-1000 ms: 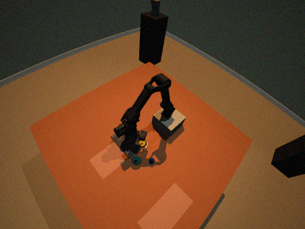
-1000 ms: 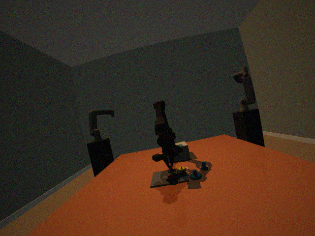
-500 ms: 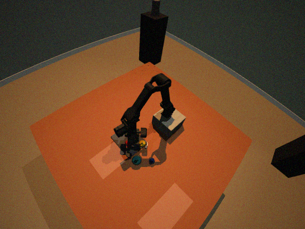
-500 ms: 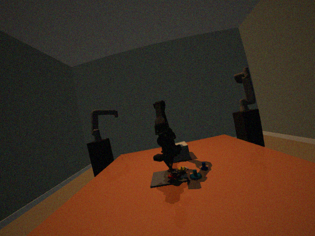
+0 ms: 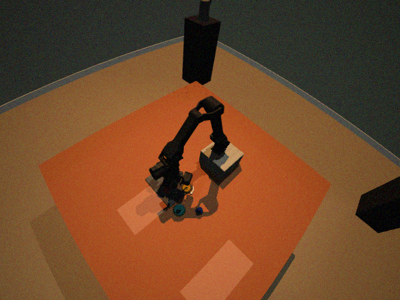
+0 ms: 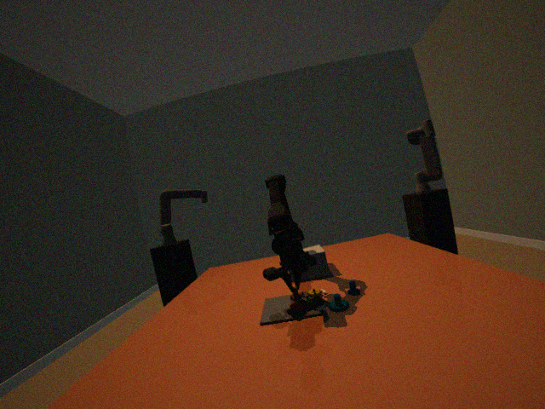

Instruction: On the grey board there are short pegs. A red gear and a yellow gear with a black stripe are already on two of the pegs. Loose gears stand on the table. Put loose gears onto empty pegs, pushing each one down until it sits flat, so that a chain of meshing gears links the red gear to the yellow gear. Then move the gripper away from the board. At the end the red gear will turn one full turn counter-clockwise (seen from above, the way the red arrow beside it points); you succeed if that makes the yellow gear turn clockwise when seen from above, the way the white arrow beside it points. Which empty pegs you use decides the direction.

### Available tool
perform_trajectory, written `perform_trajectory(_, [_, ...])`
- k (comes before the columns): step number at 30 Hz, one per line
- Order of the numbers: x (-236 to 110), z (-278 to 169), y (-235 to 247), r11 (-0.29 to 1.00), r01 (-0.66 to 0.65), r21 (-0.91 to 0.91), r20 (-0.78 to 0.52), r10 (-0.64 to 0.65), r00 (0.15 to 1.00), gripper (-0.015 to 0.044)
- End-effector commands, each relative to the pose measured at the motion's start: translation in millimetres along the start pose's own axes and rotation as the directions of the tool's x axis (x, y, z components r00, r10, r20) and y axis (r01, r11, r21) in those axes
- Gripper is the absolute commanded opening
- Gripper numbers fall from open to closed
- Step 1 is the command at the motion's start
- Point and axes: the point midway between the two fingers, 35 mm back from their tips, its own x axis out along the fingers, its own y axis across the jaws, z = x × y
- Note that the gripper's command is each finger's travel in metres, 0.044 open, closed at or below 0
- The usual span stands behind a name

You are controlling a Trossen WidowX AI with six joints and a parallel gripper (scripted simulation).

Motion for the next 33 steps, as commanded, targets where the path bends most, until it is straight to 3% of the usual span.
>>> perform_trajectory(1, [10.5,-2.3,0.2,0.995,-0.003,0.104,-0.012,0.004,1.0,0.0])
perform_trajectory(10, [4.6,-1.0,2.0,0.994,-0.003,0.107,-0.012,0.005,1.0,0.0])
perform_trajectory(28, [5.2,-0.9,1.1,0.943,-0.008,-0.334,-0.012,0.005,1.0,0.0])
perform_trajectory(33, [5.2,-1.1,2.4,0.947,-0.008,-0.32,-0.012,0.005,1.0,0.0])
